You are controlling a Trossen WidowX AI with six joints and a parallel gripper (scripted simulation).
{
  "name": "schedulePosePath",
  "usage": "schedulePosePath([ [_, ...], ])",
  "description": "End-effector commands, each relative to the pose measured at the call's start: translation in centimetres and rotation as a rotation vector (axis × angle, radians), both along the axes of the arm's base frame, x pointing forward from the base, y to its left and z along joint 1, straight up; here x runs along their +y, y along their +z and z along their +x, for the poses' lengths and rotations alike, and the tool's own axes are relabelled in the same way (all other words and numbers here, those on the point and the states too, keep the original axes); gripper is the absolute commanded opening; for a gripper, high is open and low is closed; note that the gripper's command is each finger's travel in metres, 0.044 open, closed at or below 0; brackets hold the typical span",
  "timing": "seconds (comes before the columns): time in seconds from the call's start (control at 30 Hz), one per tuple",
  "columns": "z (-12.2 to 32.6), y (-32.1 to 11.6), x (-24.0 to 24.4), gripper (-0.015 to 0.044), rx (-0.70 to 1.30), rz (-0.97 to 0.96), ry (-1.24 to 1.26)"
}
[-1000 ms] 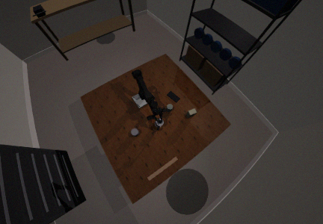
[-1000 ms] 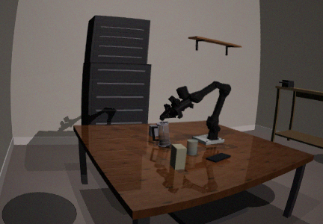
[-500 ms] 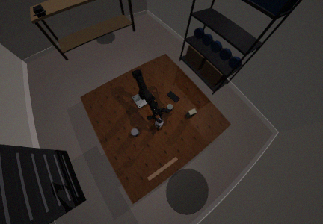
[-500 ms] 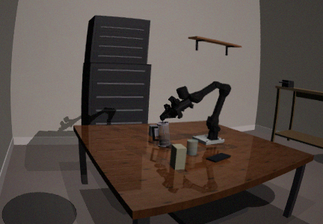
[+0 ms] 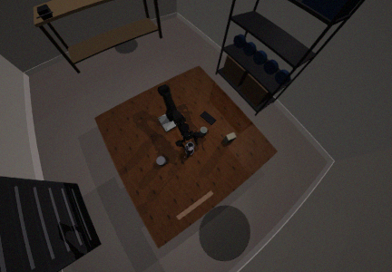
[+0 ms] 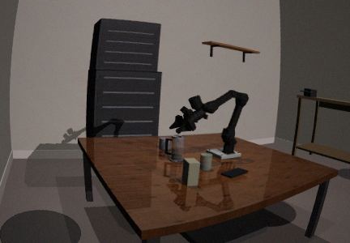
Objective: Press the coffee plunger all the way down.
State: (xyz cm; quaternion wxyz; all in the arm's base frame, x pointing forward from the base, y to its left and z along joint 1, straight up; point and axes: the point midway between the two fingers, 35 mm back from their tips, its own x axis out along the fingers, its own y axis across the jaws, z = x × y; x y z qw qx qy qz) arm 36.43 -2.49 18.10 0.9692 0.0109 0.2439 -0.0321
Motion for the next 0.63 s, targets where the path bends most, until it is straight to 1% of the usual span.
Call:
schedulePosePath([
  [0.0,-0.4,2.2,0.0,0.0440,-0.007,-0.001,0.001],
  [0.17,-3.0,7.5,0.2,0.0440,0.010,-0.002,0.003],
  [0.6,-3.1,7.2,0.4,0.0440,0.011,-0.002,0.007],
])
